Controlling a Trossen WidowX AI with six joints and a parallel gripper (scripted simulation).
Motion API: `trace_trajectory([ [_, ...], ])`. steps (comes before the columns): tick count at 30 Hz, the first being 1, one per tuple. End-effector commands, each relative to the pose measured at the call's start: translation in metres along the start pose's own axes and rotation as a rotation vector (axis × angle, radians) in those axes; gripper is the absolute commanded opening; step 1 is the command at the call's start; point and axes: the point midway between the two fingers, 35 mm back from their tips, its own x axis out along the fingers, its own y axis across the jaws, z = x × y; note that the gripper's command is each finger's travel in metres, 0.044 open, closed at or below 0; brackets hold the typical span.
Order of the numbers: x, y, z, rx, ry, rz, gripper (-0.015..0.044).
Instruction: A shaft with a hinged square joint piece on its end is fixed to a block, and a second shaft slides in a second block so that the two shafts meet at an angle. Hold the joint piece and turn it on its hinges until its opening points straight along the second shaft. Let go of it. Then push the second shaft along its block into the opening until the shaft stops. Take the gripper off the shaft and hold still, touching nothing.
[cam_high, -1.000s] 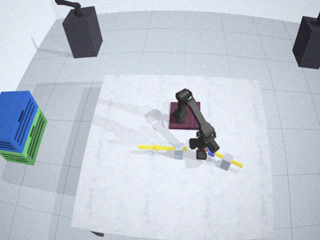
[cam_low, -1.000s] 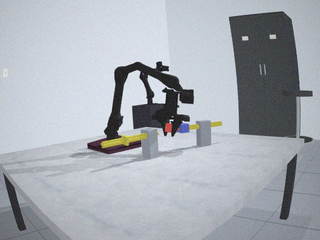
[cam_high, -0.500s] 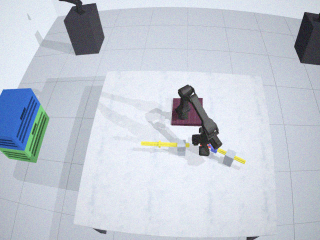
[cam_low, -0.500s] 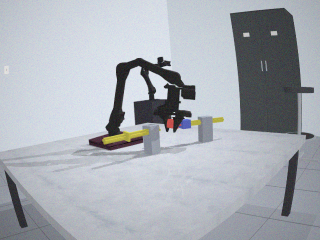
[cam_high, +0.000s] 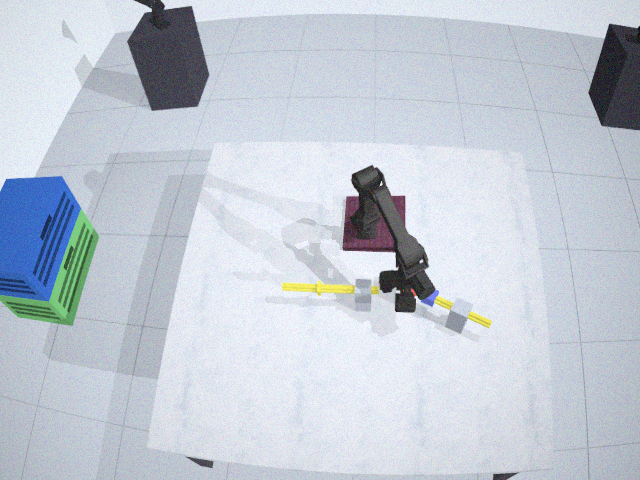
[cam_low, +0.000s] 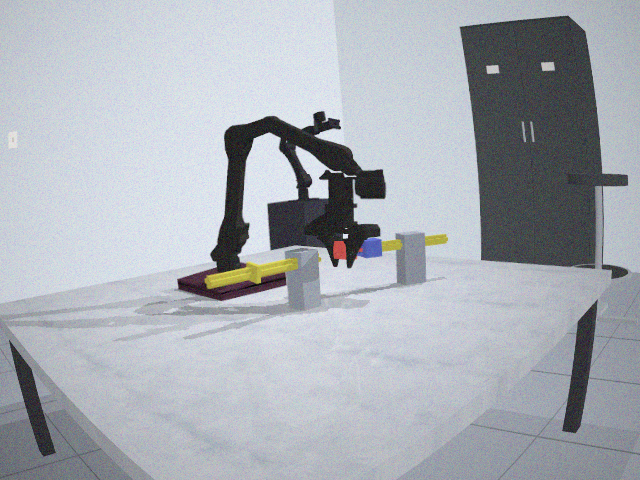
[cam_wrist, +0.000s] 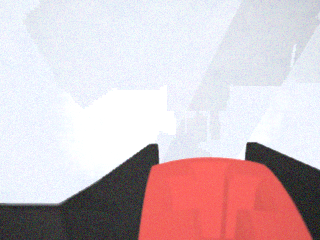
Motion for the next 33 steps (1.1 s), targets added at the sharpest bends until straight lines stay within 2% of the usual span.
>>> trace_trajectory([
  [1,0.0038,-0.0005,-0.0002,0.013,0.074,-0.001,0.0000],
  [5,0.0060,-0.0009,-0.0005,0.019,0.121,0.000,0.0000],
  [22,0.0052,-0.0008,-0.0008,0.016,0.113,-0.001,0.0000],
  [27,0.0052,-0.0008,-0.0008,0.016,0.113,-0.001,0.0131],
  [30,0.0052,-0.0008,-0.0008,0.016,0.113,-0.001,0.0147],
  [33,0.0052,-0.0008,-0.0008,0.016,0.113,-0.001,0.0226],
])
